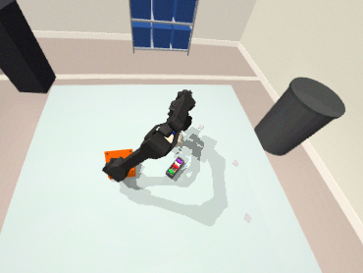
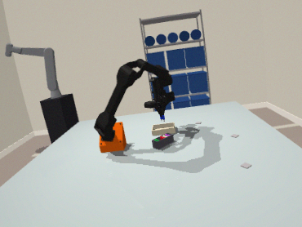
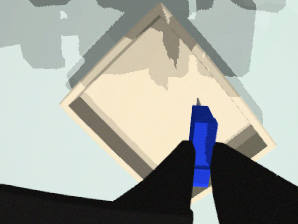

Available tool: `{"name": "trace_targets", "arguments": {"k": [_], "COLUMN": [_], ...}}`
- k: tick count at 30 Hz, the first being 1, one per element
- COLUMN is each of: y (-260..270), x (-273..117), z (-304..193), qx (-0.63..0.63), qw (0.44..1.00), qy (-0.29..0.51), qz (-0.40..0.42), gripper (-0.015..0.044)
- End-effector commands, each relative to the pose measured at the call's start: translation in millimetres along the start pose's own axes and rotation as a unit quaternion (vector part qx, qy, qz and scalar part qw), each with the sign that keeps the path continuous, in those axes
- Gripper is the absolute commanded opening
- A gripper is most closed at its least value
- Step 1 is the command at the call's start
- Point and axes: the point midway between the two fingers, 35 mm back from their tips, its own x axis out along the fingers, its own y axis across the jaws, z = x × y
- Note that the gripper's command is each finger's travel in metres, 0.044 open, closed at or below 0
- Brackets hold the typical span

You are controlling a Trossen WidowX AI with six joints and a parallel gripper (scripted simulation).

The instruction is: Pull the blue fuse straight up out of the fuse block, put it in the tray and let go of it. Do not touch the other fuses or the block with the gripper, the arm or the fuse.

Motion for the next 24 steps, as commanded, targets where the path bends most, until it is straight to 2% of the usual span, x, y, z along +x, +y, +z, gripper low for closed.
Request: {"name": "trace_targets", "arguments": {"k": [1,10,24], "y": [13,13,13], "x": [1,2,25], "z": [-17,-17,-17], "qx": [0.004,0.004,0.004], "qw": [1.0,1.0,1.0], "qy": [0.002,0.002,0.002], "qz": [0.002,0.002,0.002], "gripper": [0.0,0.0,0.0]}}
